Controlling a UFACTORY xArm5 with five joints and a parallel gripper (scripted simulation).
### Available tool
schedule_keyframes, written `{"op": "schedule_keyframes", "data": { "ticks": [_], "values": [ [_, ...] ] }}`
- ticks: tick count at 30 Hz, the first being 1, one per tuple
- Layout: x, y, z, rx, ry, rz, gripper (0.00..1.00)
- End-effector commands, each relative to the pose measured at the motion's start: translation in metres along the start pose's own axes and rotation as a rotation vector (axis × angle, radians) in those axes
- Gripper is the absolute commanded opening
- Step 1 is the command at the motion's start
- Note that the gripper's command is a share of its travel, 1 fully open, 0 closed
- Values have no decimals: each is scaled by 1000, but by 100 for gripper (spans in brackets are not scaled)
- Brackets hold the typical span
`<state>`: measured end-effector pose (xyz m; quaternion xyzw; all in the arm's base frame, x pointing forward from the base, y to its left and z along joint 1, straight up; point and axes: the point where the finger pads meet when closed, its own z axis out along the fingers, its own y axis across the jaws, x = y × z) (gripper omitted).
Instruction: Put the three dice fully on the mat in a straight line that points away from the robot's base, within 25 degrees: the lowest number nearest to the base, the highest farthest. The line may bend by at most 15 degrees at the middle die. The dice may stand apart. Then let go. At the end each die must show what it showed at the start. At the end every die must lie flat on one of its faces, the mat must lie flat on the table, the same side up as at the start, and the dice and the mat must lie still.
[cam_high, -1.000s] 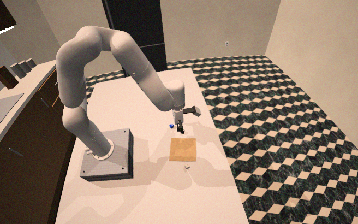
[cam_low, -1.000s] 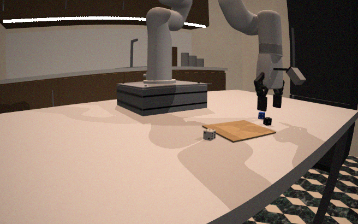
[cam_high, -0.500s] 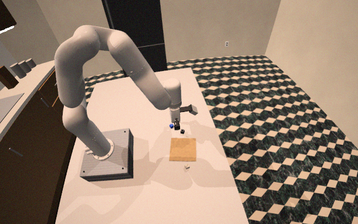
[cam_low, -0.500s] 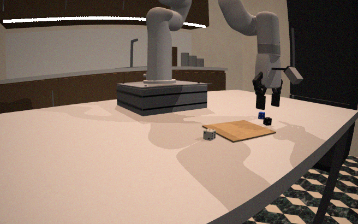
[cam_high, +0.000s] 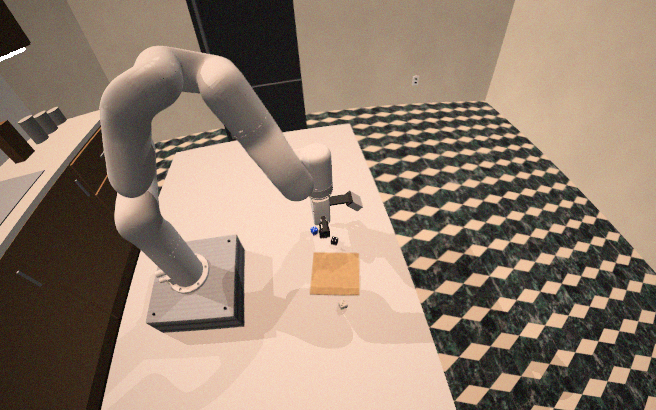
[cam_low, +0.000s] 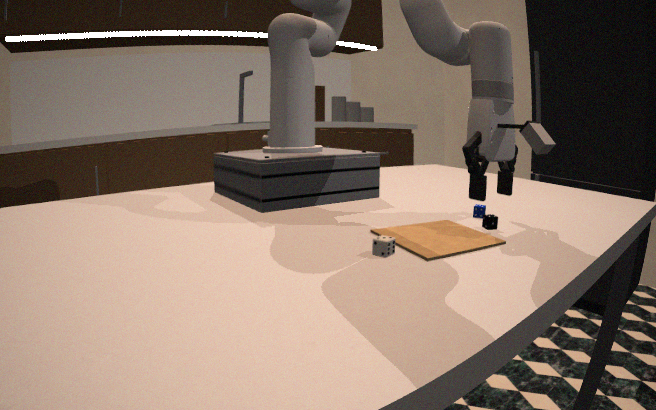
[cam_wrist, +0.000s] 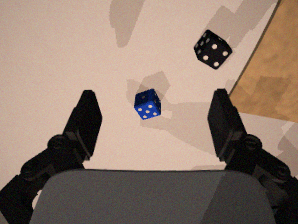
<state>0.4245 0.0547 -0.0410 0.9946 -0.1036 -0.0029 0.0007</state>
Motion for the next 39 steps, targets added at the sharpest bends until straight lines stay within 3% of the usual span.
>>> {"op": "schedule_keyframes", "data": {
  "ticks": [1,18,22,28,30,35,39],
  "values": [
    [1,0,-1,1,3,0,100],
    [1,0,-5,1,3,0,100],
    [1,-1,-23,1,3,0,100],
    [1,-1,-72,1,3,0,100],
    [1,-1,-72,1,3,0,100],
    [1,-1,-103,1,3,0,100],
    [1,-1,-110,1,3,0,100]
  ]
}}
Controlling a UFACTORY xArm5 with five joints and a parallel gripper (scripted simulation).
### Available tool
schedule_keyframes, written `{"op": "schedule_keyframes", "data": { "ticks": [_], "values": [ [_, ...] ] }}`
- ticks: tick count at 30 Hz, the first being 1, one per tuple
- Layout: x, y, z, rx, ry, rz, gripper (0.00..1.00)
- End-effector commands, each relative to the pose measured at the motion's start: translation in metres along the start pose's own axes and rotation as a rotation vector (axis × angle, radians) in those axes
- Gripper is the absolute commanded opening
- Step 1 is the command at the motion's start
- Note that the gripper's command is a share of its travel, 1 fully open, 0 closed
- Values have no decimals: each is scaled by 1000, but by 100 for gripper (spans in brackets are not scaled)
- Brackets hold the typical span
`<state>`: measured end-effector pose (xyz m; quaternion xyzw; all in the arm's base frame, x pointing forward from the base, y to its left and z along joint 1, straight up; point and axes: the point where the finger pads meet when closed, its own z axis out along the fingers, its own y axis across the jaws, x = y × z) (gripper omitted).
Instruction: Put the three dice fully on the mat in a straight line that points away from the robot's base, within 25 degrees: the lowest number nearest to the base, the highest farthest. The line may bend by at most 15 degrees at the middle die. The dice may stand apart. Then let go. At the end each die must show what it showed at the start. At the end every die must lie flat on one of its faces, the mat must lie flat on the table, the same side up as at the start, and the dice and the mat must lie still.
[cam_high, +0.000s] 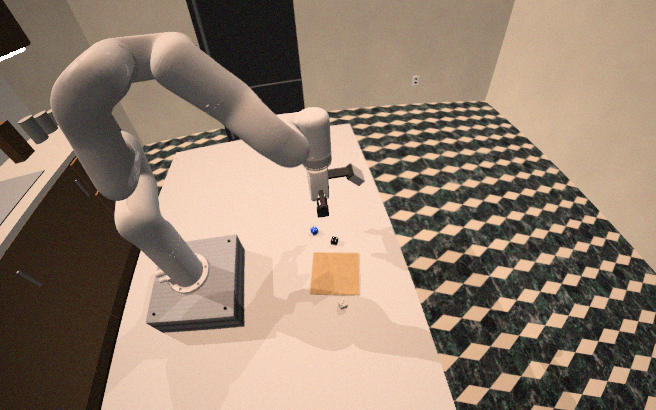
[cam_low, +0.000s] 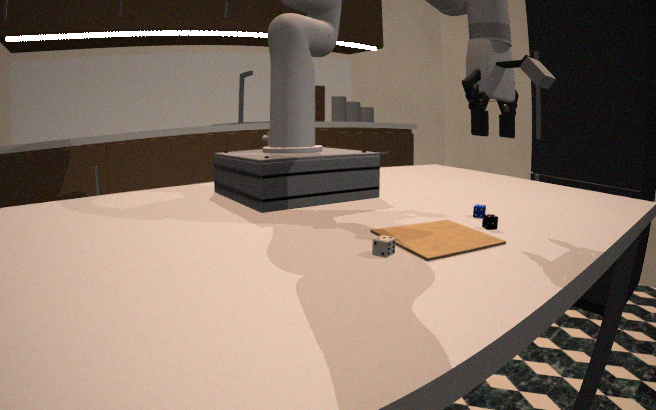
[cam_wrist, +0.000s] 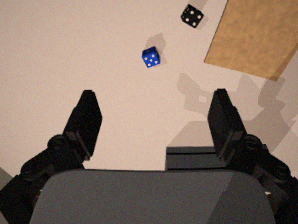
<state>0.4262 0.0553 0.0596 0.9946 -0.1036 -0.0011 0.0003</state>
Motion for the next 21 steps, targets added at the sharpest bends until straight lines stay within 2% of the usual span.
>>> {"op": "schedule_keyframes", "data": {
  "ticks": [1,11,14,16,21],
  "values": [
    [0,0,-10,0,0,0,100],
    [1,4,-9,0,0,21,100],
    [12,37,-8,0,0,195,100],
    [14,45,-8,0,0,235,100],
    [22,86,-7,1,0,440,100]
  ]
}}
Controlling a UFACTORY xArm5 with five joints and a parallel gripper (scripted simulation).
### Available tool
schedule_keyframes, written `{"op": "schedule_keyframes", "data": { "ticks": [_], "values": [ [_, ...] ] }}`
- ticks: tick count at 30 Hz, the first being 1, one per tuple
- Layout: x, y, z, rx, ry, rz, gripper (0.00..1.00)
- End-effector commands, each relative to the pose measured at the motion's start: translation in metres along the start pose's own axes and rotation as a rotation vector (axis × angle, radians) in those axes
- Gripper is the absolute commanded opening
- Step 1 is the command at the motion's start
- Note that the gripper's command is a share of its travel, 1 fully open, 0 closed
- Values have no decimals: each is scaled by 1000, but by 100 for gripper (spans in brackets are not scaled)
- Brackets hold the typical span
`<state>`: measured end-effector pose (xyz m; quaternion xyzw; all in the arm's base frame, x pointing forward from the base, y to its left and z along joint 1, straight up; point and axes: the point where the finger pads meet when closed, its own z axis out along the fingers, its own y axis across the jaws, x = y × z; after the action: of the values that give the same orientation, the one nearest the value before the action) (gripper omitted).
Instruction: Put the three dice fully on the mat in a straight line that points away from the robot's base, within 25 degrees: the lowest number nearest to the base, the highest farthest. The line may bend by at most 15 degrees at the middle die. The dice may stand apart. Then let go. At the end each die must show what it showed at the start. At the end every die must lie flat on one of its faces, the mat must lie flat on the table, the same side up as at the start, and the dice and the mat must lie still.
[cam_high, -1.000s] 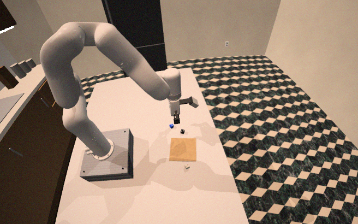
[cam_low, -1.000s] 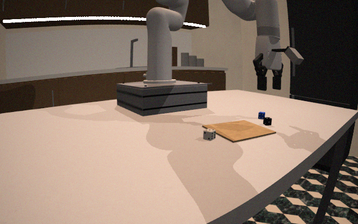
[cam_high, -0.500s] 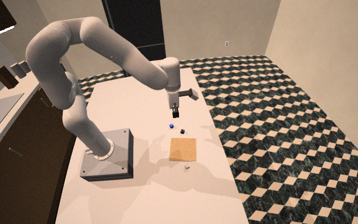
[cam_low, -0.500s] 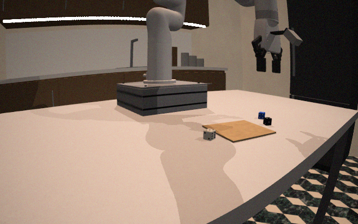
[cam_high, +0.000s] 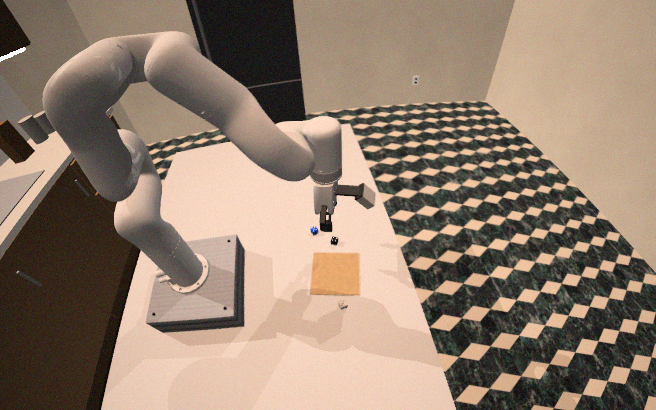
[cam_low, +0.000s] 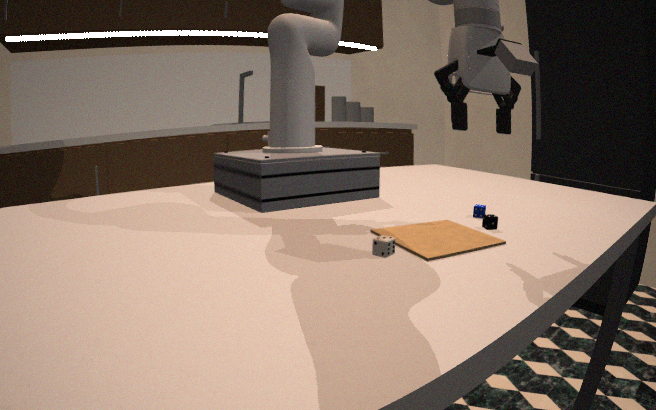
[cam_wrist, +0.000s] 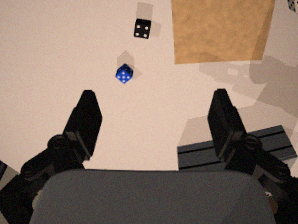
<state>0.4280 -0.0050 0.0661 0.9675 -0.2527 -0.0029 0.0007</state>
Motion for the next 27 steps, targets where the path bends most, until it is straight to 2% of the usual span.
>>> {"op": "schedule_keyframes", "data": {
  "ticks": [1,4,5,7,18,21,22,23,27],
  "values": [
    [19,30,0,3,4,173,100],
    [21,35,0,3,4,199,100],
    [30,56,1,3,4,313,100],
    [33,63,1,3,4,351,100],
    [54,145,4,5,3,765,100],
    [54,145,4,5,3,769,100],
    [57,165,4,5,3,869,100],
    [58,174,5,5,3,910,100],
    [59,192,5,5,3,1002,100]
  ]
}}
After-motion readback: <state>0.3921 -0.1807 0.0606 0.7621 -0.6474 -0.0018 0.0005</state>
